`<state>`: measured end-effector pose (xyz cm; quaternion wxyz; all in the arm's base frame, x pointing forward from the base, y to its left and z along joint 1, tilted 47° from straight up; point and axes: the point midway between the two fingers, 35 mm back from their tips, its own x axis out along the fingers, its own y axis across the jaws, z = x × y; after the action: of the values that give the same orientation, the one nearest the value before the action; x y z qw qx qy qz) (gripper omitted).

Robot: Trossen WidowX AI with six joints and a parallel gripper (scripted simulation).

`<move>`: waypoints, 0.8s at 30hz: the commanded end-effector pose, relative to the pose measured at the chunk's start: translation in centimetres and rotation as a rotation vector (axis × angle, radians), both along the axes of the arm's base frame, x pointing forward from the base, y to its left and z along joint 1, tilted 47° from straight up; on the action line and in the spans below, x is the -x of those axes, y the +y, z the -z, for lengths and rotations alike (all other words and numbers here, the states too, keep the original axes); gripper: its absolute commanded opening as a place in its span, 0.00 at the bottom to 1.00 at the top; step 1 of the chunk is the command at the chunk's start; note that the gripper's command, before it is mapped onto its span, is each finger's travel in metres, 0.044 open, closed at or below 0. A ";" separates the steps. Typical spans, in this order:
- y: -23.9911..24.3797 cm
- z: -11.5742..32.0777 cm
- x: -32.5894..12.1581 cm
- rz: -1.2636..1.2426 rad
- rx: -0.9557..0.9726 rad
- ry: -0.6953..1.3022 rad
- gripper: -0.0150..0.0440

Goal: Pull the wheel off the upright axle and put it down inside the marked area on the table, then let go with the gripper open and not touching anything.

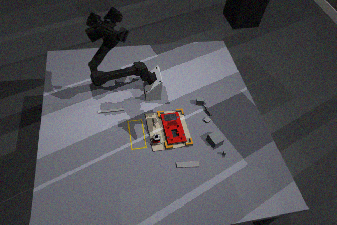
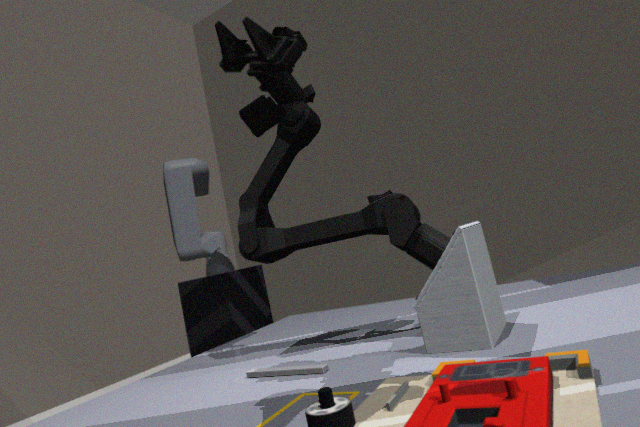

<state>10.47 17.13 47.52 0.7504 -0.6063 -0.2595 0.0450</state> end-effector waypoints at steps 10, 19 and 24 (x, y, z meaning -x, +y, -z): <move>5.4 2.0 -3.0 0.002 -0.127 0.115 0.76; 9.5 4.6 -7.1 -0.032 -0.240 0.231 0.76; 10.9 7.8 -10.7 0.010 -0.339 0.366 0.76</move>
<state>18.98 27.30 41.39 0.8554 -0.4828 -0.1575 0.1016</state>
